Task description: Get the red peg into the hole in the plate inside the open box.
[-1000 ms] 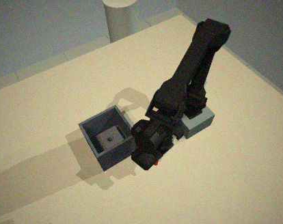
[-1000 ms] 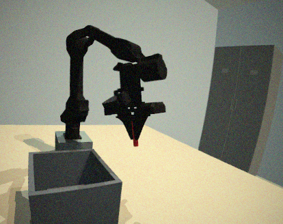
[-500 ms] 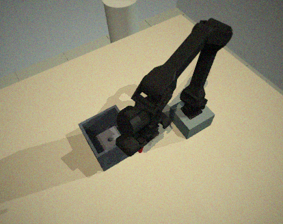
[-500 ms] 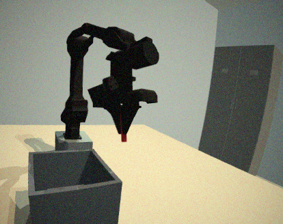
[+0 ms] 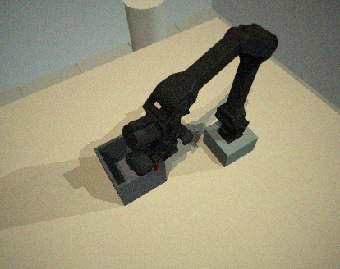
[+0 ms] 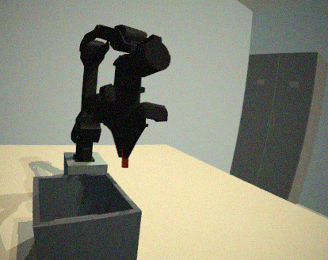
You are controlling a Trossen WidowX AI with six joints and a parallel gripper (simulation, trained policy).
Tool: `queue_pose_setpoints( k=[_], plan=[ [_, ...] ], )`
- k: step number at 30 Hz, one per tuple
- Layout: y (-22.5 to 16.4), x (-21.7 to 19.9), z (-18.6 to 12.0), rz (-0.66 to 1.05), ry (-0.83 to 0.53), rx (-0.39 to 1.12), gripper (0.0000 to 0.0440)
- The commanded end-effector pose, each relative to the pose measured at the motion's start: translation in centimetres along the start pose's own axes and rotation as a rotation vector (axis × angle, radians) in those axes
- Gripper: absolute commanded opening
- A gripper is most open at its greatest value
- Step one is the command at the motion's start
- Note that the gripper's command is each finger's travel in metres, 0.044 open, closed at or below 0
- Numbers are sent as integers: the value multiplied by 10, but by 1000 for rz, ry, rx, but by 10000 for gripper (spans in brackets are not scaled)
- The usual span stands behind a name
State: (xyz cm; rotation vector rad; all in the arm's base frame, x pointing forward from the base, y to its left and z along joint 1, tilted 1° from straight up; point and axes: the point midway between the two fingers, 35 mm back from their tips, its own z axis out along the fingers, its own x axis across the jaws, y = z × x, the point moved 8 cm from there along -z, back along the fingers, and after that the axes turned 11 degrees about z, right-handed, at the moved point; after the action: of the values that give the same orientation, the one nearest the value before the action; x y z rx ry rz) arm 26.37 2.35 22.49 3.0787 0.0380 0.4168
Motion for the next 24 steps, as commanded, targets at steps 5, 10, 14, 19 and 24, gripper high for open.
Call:
queue_pose_setpoints(
  k=[5, 10, 14, 19, 24],
  plan=[
    [17, 6, 6, 4, -32, -20, 0],
    [28, 10, 11, 8, -50, -24, 0],
    [36, 13, 15, 9, -63, -25, 0],
    [46, 16, 21, 10, -78, -25, 0],
    [56, 19, 30, 10, -93, -26, 0]
  ],
)
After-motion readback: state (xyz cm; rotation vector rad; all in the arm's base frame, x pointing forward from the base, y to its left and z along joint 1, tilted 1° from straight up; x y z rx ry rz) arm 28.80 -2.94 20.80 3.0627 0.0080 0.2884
